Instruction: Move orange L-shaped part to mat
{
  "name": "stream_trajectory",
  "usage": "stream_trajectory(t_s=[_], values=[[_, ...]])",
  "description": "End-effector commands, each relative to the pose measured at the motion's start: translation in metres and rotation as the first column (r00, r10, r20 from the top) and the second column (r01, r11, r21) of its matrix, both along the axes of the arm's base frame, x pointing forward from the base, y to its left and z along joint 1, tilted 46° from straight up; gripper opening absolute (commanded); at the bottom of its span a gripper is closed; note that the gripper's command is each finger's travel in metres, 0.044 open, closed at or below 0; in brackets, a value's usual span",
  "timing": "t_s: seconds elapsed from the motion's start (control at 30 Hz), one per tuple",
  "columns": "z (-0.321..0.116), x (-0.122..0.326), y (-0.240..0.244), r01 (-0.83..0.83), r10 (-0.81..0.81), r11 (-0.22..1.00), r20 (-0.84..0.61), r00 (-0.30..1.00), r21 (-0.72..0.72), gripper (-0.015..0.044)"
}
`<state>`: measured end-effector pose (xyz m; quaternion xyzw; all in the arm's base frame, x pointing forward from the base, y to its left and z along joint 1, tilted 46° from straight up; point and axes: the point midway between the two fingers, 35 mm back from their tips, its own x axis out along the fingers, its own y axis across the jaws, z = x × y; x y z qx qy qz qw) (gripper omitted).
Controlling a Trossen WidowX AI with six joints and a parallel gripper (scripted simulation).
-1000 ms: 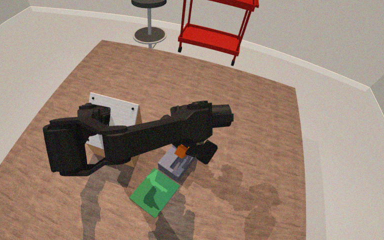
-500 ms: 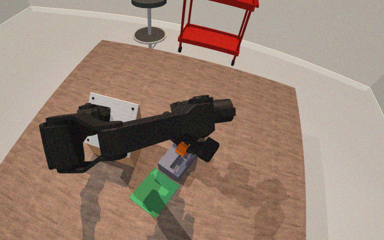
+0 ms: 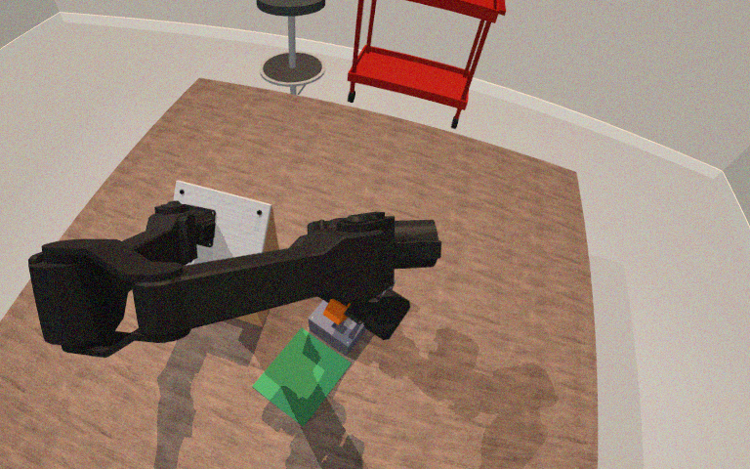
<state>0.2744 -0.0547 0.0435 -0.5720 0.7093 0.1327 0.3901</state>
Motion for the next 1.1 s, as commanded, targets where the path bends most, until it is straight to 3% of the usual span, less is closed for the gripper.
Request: stream_trajectory(t_s=[0.0,1.07], values=[[0.012,-0.008,-0.010,-0.006,0.006,1.000,0.005,1.000,-0.004,0.0000],[0.080,-0.058,-0.075,-0.005,0.005,1.000,0.003,1.000,-0.009,0.0000]])
